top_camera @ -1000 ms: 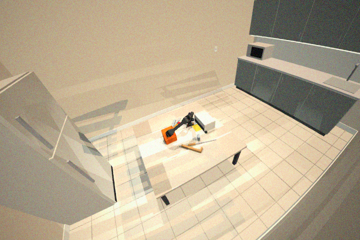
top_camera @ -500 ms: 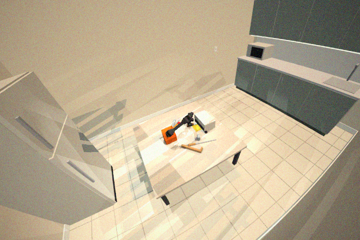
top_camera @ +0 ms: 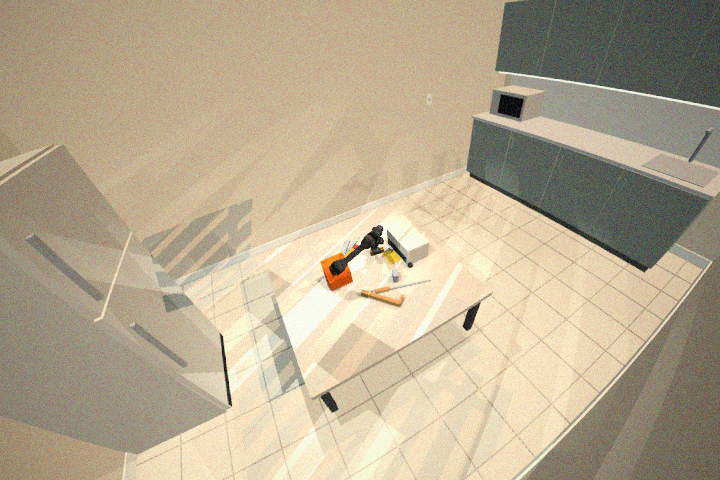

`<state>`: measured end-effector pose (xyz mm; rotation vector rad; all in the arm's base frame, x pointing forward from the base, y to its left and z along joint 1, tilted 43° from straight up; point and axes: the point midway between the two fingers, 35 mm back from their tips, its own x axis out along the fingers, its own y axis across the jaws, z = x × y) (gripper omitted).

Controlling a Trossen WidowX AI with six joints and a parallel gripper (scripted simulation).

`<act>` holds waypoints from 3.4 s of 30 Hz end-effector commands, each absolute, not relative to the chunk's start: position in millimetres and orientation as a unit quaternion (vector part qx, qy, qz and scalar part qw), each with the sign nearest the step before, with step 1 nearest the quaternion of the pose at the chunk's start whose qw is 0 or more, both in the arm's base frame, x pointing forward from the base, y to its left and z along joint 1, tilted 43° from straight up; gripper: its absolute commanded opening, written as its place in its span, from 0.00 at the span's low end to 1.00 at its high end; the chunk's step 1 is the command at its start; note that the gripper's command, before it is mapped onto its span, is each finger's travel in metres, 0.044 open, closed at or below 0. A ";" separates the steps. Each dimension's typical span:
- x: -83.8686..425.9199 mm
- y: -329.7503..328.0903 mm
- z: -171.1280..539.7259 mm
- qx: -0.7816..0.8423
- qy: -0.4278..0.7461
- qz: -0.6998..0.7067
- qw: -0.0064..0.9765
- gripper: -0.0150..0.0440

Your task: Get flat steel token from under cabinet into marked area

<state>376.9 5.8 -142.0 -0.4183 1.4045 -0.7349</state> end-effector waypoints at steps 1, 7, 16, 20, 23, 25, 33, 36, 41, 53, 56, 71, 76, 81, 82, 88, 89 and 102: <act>370.5 6.5 -143.8 -0.187 0.627 -0.328 0.681 0.25; 364.3 7.6 -144.9 -0.187 0.627 -0.328 0.681 0.25; 354.5 9.2 -146.6 -0.187 0.627 -0.328 0.681 0.25; 350.1 10.0 -147.3 -0.187 0.627 -0.328 0.681 0.25; 346.7 10.6 -147.9 -0.187 0.627 -0.328 0.681 0.25; 344.4 11.0 -148.3 -0.187 0.627 -0.328 0.681 0.25; 335.1 12.7 -150.0 -0.187 0.628 -0.328 0.681 0.25; 331.6 13.3 -150.6 -0.187 0.628 -0.328 0.681 0.25; 325.5 14.4 -151.7 -0.187 0.628 -0.328 0.681 0.25; 310.2 17.3 -154.5 -0.187 0.628 -0.328 0.681 0.25; 306.2 18.1 -155.2 -0.187 0.628 -0.328 0.681 0.25; 285.5 22.4 -159.1 -0.187 0.629 -0.327 0.680 0.25; 278.1 23.9 -160.5 -0.187 0.629 -0.327 0.680 0.25; 270.5 25.6 -162.0 -0.187 0.629 -0.327 0.680 0.25; 269.0 25.9 -162.3 -0.187 0.629 -0.327 0.680 0.25; 259.3 28.1 -164.2 -0.187 0.629 -0.327 0.680 0.25; 257.6 28.4 -164.6 -0.187 0.629 -0.327 0.680 0.25; 235.7 33.5 -169.0 -0.186 0.630 -0.327 0.680 0.25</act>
